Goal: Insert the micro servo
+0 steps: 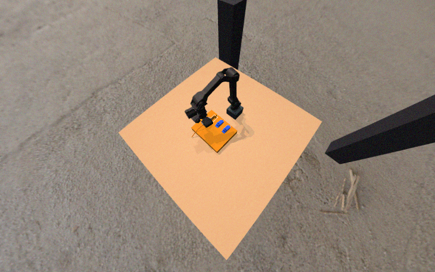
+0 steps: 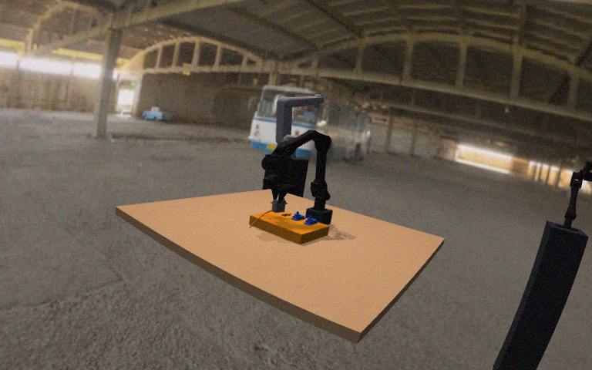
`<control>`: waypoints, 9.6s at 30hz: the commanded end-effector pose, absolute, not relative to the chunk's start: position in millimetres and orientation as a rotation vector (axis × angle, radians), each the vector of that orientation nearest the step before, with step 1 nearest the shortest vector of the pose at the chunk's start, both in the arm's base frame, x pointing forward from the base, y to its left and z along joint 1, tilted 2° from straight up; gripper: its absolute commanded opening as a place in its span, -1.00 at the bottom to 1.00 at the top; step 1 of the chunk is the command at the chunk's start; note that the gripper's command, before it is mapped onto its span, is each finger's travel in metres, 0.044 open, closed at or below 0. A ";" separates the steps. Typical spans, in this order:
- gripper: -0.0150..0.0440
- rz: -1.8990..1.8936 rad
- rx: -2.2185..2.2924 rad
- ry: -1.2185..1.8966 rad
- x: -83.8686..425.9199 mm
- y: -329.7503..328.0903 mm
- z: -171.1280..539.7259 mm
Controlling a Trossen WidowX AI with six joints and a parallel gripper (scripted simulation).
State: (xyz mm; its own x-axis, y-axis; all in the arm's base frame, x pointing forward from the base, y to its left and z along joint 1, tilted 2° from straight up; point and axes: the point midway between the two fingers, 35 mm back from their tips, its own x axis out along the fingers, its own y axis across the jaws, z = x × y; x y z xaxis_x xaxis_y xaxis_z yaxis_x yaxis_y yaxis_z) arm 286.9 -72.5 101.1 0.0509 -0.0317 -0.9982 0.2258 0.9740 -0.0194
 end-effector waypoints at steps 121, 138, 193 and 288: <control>-0.49 -2.161 2.270 -0.055 178.8 -72.0 94.7; -0.49 -2.161 2.270 -0.055 180.3 -72.5 75.5; -0.49 -2.161 2.269 -0.055 182.0 -73.6 38.2; 1.00 -2.138 2.288 -0.048 272.5 -71.5 177.1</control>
